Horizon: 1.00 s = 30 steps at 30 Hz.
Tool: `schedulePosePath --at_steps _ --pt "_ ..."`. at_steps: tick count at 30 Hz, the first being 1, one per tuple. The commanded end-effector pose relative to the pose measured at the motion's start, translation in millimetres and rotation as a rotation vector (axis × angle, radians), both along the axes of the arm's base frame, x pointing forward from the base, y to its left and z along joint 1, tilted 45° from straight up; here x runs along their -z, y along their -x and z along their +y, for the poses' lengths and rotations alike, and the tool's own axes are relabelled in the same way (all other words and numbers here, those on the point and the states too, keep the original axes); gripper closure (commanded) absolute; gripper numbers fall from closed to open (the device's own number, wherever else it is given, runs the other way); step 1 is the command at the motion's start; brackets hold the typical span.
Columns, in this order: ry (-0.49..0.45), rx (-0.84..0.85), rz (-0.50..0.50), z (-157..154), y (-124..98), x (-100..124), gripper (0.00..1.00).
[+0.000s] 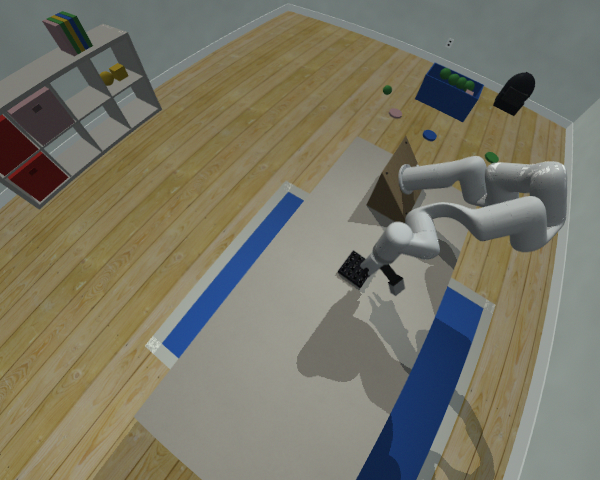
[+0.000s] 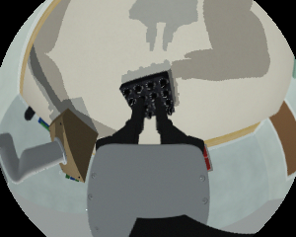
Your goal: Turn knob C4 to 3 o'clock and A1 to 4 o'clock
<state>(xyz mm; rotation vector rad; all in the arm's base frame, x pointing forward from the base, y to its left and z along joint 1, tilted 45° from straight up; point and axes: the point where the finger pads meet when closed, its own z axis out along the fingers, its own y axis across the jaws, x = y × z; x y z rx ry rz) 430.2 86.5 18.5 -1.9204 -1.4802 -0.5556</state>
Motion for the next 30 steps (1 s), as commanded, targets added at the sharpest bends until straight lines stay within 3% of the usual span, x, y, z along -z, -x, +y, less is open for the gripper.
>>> schedulePosePath --at_steps 1,30 --pt "0.001 0.001 -0.003 0 -1 0 0.81" --pt "0.001 0.001 -0.003 20 0 20 0.81"
